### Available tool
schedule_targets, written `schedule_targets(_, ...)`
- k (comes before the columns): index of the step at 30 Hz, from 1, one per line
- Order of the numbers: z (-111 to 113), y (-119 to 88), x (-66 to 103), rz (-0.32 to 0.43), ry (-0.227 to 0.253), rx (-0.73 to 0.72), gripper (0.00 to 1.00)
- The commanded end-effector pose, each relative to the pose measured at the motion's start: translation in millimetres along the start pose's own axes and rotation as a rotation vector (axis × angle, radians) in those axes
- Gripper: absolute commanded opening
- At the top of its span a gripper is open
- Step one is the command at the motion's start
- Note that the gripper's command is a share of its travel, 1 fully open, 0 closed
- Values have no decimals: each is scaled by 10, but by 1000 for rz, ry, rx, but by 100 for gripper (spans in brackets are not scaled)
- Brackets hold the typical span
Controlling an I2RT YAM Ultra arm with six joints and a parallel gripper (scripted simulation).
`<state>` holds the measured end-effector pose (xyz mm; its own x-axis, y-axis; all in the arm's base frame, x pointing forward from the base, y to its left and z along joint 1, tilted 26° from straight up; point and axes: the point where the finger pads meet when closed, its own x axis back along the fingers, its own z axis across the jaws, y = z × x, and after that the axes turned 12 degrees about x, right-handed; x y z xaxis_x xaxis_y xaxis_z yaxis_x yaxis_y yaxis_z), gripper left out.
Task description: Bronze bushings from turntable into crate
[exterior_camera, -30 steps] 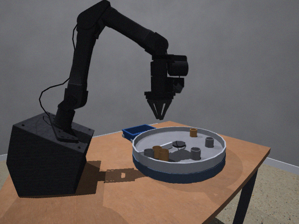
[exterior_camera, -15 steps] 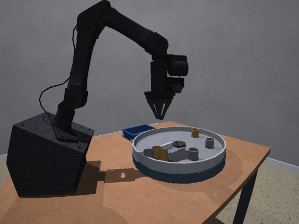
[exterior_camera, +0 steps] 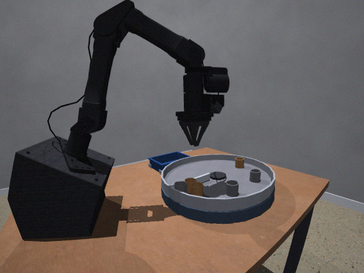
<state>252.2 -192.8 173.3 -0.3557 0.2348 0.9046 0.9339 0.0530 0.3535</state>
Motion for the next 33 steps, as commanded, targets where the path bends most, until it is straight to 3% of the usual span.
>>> schedule_targets(1, -61, 127, 180, -55, -30, -4, 18)
schedule_targets(33, -61, 127, 180, -55, -30, -4, 18)
